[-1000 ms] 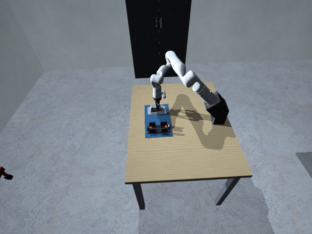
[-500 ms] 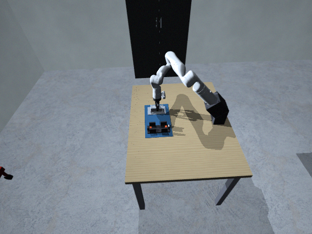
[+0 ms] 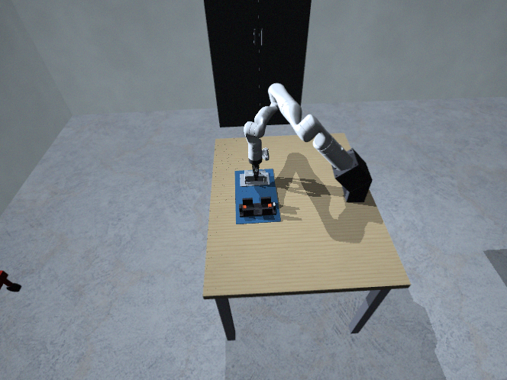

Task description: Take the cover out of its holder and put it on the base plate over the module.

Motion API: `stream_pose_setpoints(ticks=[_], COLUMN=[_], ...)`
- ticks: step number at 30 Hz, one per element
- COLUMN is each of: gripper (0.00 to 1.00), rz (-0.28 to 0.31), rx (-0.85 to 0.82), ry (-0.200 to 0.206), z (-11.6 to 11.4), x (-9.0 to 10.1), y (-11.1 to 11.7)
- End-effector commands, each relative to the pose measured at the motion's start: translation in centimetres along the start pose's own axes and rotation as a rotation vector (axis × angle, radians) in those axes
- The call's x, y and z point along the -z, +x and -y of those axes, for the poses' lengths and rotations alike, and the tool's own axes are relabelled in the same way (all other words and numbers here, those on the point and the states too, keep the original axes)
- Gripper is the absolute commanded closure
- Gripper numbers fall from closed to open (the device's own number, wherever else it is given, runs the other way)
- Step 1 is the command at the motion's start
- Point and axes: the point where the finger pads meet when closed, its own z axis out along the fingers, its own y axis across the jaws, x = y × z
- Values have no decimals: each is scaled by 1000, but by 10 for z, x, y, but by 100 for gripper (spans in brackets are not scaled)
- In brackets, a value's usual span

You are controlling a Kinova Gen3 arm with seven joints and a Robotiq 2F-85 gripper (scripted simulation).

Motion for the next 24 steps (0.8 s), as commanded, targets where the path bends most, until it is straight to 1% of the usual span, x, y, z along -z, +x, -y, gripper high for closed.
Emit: stream_pose_setpoints(ticks=[1, 12, 24], gripper=[100, 100, 100], rz=[1, 1, 1], rx=[0, 0, 0], ry=[1, 1, 1], z=[0, 0, 0], x=[0, -5, -4], y=[0, -2, -2])
